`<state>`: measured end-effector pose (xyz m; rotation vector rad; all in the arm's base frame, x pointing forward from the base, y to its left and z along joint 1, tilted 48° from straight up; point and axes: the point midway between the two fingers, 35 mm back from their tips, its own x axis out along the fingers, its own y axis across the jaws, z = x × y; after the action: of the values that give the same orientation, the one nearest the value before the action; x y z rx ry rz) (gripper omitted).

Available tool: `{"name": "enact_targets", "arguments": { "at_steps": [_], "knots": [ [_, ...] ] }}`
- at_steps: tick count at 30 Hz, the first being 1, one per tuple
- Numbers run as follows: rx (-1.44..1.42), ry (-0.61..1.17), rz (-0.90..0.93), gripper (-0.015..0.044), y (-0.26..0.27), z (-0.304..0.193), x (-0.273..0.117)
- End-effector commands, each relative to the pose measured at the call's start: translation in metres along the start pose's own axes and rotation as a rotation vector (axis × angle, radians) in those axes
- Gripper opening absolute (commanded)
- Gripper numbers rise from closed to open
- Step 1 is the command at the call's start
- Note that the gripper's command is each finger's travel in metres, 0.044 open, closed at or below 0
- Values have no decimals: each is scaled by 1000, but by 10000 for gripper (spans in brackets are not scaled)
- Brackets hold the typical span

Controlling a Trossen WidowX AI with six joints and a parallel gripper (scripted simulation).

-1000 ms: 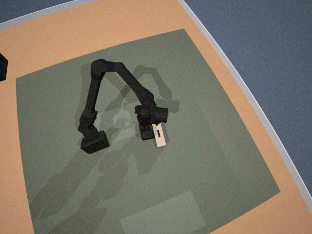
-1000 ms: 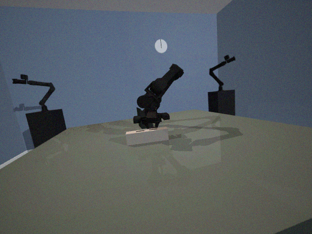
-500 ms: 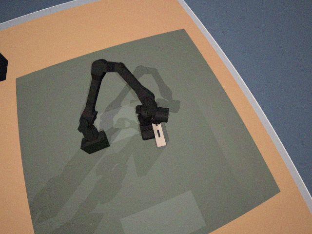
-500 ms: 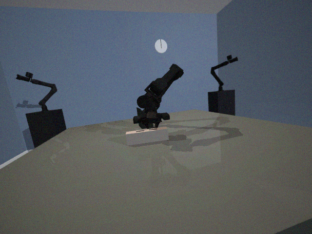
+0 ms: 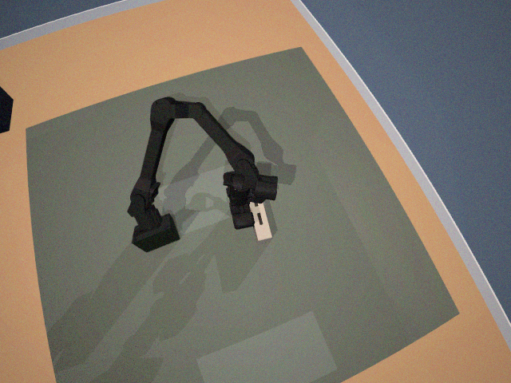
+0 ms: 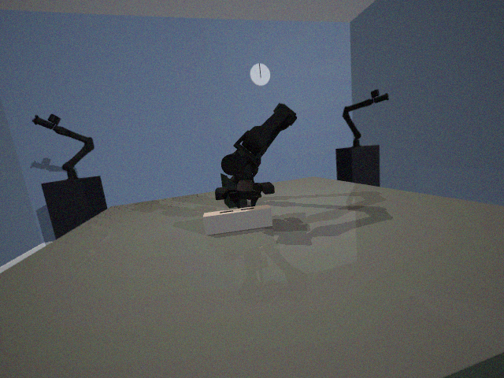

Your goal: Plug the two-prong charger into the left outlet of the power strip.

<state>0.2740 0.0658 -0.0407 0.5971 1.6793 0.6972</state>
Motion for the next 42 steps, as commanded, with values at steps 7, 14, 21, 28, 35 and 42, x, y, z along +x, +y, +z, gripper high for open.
{"name": "enact_targets", "arguments": {
  "at_steps": [7,14,21,28,35,42],
  "knots": [
    [7,0,5,0,0,4,0],
    [7,0,5,0,0,6,0],
    [7,0,5,0,0,8,0],
    [6,0,5,0,0,10,0],
    [6,-1,5,0,0,13,-1],
    [6,-1,5,0,1,16,-1]
  ]
}}
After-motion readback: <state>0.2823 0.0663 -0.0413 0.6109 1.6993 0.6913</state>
